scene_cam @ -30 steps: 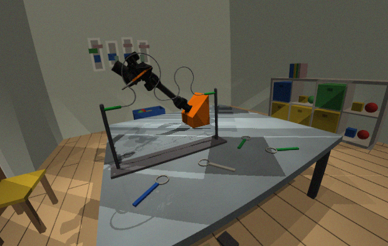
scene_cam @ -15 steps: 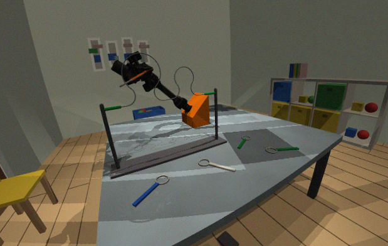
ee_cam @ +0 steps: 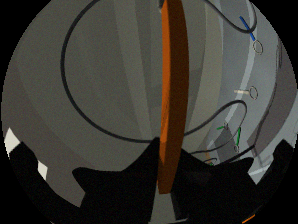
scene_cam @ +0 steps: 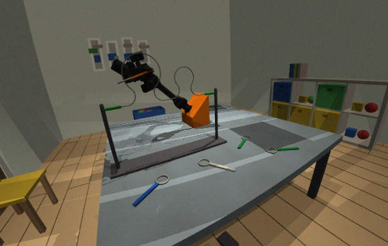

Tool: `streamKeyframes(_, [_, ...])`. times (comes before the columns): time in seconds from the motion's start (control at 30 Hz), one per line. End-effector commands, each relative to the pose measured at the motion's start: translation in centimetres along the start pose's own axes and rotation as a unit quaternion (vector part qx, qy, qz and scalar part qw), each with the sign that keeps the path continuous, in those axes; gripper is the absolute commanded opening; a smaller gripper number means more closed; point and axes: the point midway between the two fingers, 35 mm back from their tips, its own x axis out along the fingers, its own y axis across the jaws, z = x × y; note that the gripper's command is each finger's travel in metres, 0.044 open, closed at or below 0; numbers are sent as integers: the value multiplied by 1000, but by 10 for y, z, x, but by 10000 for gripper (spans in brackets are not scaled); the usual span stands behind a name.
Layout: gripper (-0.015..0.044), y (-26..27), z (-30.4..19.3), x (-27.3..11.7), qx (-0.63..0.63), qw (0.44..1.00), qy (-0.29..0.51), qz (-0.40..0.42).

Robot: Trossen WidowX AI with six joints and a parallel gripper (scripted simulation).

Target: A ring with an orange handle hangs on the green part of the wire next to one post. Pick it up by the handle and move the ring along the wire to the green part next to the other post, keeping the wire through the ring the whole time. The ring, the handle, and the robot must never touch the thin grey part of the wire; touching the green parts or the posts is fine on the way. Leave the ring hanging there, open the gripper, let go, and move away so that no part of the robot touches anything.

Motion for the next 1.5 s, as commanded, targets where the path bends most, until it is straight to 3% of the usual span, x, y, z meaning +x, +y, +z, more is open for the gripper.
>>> streamKeyframes(0.0, [-150,1,0,-1,-22,1000,-3,-8])
streamKeyframes(1.47, [-150,-15,4,-1,-212,970,-21,-116])
